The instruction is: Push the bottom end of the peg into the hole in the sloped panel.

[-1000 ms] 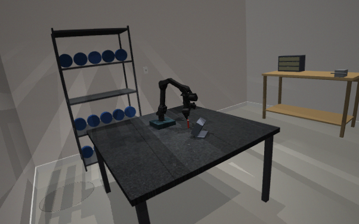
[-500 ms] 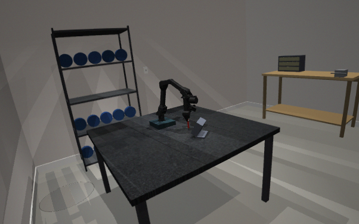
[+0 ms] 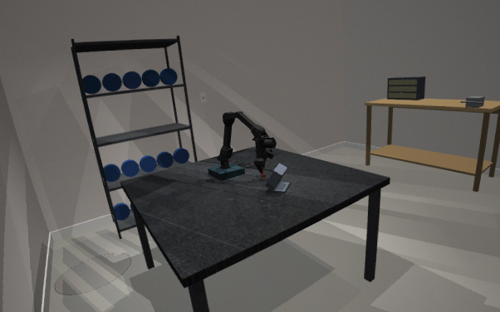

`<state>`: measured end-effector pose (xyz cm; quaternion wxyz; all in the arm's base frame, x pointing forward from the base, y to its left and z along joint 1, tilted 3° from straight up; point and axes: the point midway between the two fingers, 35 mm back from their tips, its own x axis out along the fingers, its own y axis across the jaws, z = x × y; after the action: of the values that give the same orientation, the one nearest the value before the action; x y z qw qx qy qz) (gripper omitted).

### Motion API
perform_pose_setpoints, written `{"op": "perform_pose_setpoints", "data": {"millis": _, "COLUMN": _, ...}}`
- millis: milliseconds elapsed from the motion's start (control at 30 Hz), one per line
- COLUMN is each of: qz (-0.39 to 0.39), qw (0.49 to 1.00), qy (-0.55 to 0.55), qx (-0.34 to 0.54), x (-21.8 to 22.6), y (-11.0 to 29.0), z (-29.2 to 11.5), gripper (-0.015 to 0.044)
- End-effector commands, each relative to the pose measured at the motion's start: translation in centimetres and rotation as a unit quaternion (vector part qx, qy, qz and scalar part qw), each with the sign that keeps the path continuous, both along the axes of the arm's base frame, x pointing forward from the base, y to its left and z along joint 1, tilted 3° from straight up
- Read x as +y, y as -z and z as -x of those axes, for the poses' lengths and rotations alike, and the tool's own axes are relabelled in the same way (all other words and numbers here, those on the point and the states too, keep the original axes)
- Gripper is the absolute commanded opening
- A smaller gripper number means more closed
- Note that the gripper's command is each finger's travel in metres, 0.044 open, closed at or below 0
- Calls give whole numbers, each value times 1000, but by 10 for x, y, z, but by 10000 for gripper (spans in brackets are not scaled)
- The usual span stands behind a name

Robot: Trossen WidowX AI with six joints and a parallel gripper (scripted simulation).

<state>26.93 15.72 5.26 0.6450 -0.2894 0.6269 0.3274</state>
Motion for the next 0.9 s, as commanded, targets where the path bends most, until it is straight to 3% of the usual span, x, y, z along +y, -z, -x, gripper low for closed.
{"op": "perform_pose_setpoints", "data": {"millis": 0, "qz": 0, "qw": 1000, "qy": 2, "qx": 6, "x": 0, "y": 10, "z": 3, "gripper": 440}}
{"op": "perform_pose_setpoints", "data": {"millis": 333, "qz": 0, "qw": 1000, "qy": 2, "qx": 6, "x": 0, "y": 17, "z": 4, "gripper": 440}}
{"op": "perform_pose_setpoints", "data": {"millis": 833, "qz": 1, "qw": 1000, "qy": 0, "qx": 2, "x": 0, "y": 14, "z": 2, "gripper": 46}}
{"op": "perform_pose_setpoints", "data": {"millis": 867, "qz": 1, "qw": 1000, "qy": 0, "qx": 2, "x": 0, "y": 14, "z": 2, "gripper": 40}}
